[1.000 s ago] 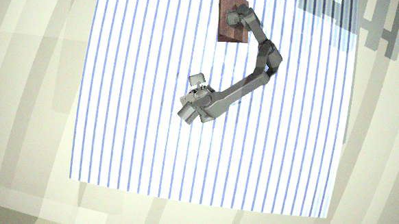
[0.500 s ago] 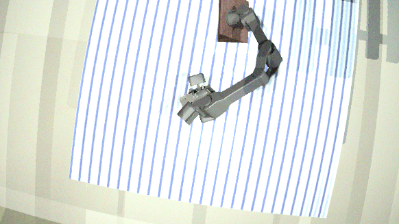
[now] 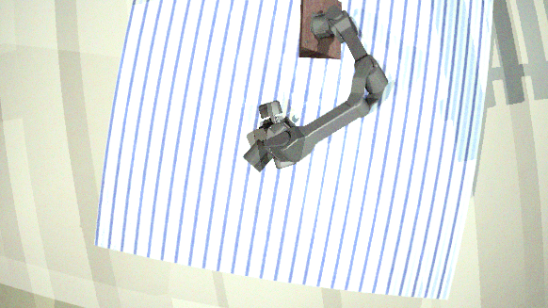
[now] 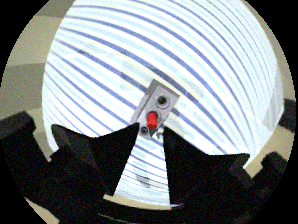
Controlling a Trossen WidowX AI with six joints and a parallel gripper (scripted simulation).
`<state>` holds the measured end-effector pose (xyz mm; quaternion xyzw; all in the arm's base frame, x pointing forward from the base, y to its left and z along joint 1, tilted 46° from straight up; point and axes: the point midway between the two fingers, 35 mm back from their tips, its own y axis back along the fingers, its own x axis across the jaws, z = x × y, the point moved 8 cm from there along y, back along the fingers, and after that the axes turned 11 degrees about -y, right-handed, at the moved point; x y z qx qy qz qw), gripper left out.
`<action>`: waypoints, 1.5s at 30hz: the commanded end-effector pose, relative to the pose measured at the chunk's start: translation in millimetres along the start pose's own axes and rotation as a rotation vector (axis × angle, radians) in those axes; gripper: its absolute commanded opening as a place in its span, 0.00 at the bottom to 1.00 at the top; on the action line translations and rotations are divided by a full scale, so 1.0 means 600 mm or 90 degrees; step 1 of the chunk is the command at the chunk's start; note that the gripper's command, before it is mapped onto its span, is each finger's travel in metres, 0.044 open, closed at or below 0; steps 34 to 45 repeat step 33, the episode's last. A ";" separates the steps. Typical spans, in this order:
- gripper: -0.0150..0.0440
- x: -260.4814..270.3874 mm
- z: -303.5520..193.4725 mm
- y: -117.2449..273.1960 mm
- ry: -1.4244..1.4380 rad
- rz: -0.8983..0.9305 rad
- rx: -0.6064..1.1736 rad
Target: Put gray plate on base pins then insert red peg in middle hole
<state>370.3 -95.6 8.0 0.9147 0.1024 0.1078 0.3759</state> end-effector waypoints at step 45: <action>0.51 -0.002 0.000 0.037 -0.003 0.003 0.002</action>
